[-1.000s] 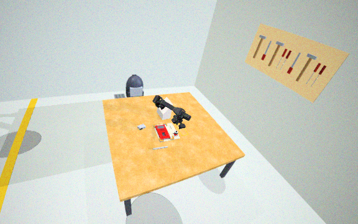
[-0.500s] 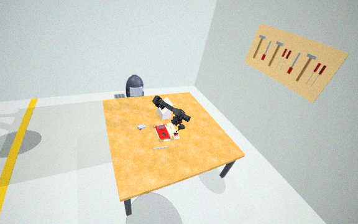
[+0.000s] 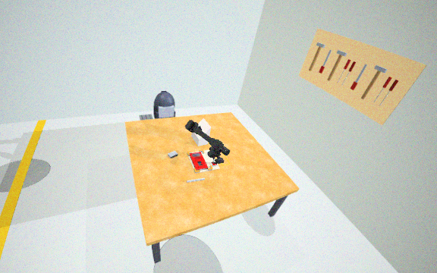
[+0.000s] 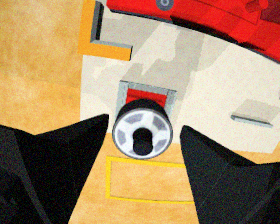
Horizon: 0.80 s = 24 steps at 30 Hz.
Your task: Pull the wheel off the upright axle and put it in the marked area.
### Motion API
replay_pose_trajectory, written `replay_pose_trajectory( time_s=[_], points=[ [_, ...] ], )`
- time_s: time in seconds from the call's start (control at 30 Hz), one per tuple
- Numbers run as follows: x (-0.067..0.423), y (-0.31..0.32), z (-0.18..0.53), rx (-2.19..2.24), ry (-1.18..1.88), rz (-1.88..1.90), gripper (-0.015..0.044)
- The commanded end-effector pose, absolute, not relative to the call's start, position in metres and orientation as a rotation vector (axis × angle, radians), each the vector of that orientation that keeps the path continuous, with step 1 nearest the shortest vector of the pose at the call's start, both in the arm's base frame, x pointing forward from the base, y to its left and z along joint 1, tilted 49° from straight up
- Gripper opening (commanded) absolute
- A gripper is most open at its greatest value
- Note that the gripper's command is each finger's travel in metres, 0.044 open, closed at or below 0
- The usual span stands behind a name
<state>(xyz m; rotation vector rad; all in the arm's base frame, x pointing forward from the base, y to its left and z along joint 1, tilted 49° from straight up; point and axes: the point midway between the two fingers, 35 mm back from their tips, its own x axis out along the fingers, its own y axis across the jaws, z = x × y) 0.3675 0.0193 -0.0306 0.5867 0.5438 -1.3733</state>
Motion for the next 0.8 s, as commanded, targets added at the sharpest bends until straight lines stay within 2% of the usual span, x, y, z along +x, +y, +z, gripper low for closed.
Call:
replay_pose_trajectory(
  time_s=[0.0, 0.27, 0.47, 0.77],
  points=[
    [0.3682, 0.022, -0.029, 0.591, 0.542, -1.368, 0.0215],
    [0.3682, 0.022, -0.029, 0.591, 0.542, -1.368, 0.0161],
    [0.3681, 0.0228, -0.0283, 0.591, 0.542, -1.367, 0.0004],
    [0.3679, 0.0251, -0.0264, 0.59, 0.542, -1.366, 0.0]
  ],
)
